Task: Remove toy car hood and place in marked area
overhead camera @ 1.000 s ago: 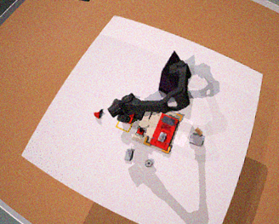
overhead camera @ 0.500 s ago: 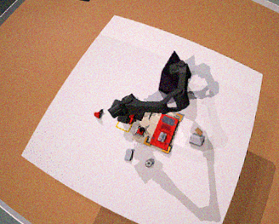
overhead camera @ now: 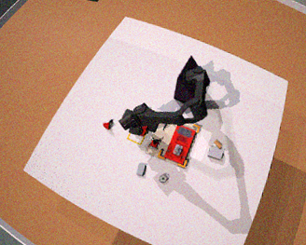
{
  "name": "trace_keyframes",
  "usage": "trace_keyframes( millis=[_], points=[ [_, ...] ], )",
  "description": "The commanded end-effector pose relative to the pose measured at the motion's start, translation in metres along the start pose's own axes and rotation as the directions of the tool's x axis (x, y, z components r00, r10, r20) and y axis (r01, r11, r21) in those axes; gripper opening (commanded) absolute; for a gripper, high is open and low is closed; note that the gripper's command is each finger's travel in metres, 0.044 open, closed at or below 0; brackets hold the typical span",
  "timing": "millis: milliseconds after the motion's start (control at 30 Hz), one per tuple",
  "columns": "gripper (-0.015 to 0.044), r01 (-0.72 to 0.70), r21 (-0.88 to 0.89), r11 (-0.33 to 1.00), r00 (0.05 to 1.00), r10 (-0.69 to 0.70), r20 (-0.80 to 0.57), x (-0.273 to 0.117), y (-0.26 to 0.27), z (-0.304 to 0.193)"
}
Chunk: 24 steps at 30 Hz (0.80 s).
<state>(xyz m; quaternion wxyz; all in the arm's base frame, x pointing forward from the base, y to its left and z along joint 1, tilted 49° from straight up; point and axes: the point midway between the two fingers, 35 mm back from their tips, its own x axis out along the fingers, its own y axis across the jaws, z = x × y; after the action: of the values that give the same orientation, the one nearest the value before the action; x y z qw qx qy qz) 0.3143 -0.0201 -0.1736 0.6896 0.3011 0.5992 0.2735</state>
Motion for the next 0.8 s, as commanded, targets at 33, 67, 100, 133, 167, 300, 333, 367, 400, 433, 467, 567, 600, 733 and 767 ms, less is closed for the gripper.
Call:
trace_keyframes(
  millis=[33, 67, 100, 133, 167, 300, 333, 367, 400, 433, 467, 567, 600, 733, 767],
  points=[
    [0.0105, 0.000, 0.000, 1.000, 1.000, 0.000, 0.001, 0.000, 0.000, 0.000],
    [0.0131, 0.000, 0.000, 1.000, 1.000, 0.000, 0.001, 0.000, 0.000, 0.000],
    [0.0157, 0.000, 0.000, 1.000, 1.000, 0.000, 0.001, 0.000, 0.000, 0.000],
    [0.0184, 0.000, 0.000, 1.000, 1.000, 0.000, 0.001, 0.000, 0.000, 0.000],
    [0.0210, 0.000, 0.000, 1.000, 1.000, 0.000, 0.001, 0.000, 0.000, 0.000],
    [0.0315, 0.000, 0.000, 1.000, 1.000, 0.000, 0.001, 0.000, 0.000, 0.000],
    [0.0341, 0.000, 0.000, 1.000, 1.000, 0.000, 0.001, 0.000, 0.000, 0.000],
    [0.0368, 0.000, 0.000, 1.000, 1.000, 0.000, 0.001, 0.000, 0.000, 0.000],
    [0.0394, 0.000, 0.000, 1.000, 1.000, 0.000, 0.001, 0.000, 0.000, 0.000],
    [0.0420, 0.000, 0.000, 1.000, 1.000, 0.000, 0.001, 0.000, 0.000, 0.000],
    [0.0440, 0.000, 0.000, 1.000, 1.000, 0.000, 0.001, 0.000, 0.000, 0.000],
    [0.0440, 0.002, 0.000, 1.000, 1.000, -0.002, 0.002, -0.012, -0.001, 0.001],
    [0.0440, 0.004, 0.000, 1.000, 1.000, -0.004, 0.002, -0.019, -0.001, 0.001],
    [0.0440, 0.004, 0.000, 1.000, 1.000, -0.004, 0.005, -0.063, -0.001, 0.001],
    [0.0440, 0.004, 0.000, 1.000, 1.000, -0.004, 0.006, -0.070, -0.001, 0.000]
  ],
)
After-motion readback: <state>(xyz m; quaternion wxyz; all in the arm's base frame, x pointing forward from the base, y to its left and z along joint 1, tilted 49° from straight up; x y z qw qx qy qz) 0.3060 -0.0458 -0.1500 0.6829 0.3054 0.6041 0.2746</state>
